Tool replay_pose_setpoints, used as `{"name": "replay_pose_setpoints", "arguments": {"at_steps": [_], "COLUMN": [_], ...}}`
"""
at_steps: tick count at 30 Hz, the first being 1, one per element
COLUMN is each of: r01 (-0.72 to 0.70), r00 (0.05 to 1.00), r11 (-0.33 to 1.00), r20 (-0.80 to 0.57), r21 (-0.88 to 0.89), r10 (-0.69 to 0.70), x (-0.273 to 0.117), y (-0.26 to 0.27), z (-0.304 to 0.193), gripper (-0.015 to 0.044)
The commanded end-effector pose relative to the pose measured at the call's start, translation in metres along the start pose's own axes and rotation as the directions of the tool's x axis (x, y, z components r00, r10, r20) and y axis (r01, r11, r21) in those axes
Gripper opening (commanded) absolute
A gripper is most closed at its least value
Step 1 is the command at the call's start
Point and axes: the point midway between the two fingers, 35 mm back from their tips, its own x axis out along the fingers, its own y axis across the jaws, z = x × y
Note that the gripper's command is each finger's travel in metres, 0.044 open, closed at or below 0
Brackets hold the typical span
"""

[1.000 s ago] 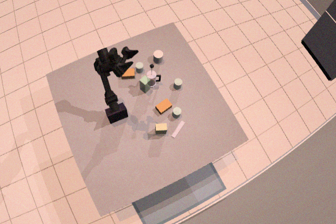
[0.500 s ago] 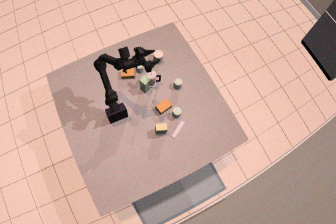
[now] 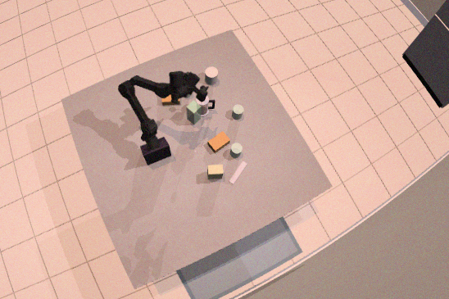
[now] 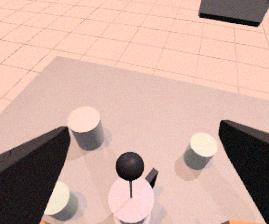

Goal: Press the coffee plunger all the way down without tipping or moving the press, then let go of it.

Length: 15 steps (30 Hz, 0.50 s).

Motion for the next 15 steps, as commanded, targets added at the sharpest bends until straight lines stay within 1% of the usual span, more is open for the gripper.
{"name": "replay_pose_setpoints", "arguments": {"at_steps": [1, 8, 15], "r01": [-0.049, -0.046, -0.045], "r00": [0.998, 0.998, 0.998], "r11": [0.999, 0.999, 0.999], "r20": [-0.040, -0.037, -0.037], "r21": [0.011, 0.012, 0.013], "r10": [0.049, 0.047, 0.045], "x": [0.007, 0.030, 0.032], "y": [0.011, 0.011, 0.011], "z": [-0.023, -0.070, -0.071], "gripper": [0.0440, 0.0440, 0.0440]}}
